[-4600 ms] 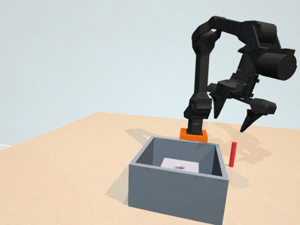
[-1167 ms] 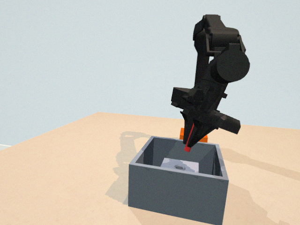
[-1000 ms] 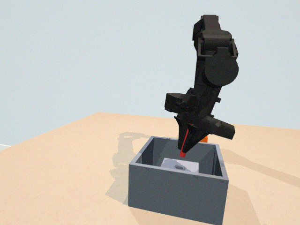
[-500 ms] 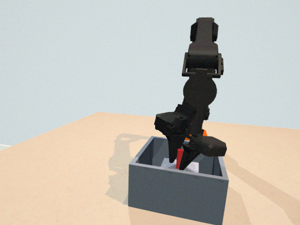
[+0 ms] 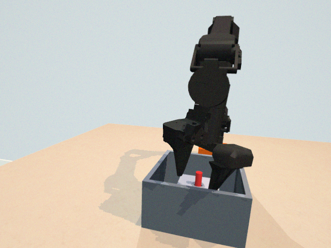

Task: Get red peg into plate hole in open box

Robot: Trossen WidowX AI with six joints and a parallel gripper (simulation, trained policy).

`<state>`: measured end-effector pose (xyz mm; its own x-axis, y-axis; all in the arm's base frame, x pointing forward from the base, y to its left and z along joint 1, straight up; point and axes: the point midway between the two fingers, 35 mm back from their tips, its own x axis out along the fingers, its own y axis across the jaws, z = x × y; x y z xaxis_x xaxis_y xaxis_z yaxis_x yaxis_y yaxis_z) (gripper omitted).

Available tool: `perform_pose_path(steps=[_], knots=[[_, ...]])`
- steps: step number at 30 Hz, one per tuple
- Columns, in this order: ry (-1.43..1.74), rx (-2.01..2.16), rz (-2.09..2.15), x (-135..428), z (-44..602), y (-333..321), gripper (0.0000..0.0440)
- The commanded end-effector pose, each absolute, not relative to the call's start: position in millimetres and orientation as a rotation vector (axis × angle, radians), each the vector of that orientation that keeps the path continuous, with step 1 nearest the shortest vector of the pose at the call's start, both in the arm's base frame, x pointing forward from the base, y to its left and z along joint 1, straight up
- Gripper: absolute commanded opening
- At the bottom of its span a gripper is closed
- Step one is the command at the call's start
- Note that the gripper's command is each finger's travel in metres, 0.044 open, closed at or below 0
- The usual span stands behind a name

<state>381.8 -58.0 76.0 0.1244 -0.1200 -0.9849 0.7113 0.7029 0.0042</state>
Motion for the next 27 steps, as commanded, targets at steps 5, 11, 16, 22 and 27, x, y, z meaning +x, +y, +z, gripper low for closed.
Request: perform_pose_path(steps=[5,11,16,22,27], knots=[[1.294,0.600,-0.559,412.4,95.1,-48.5,0.0440],[1.263,0.620,-0.494,434.0,109.1,-38.8,0.0440],[1.255,0.623,-0.480,438.6,112.0,-36.5,0.0440],[1.253,0.623,-0.478,439.2,112.4,-36.2,0.0440],[1.253,0.623,-0.478,439.2,112.4,-36.2,0.0440]])
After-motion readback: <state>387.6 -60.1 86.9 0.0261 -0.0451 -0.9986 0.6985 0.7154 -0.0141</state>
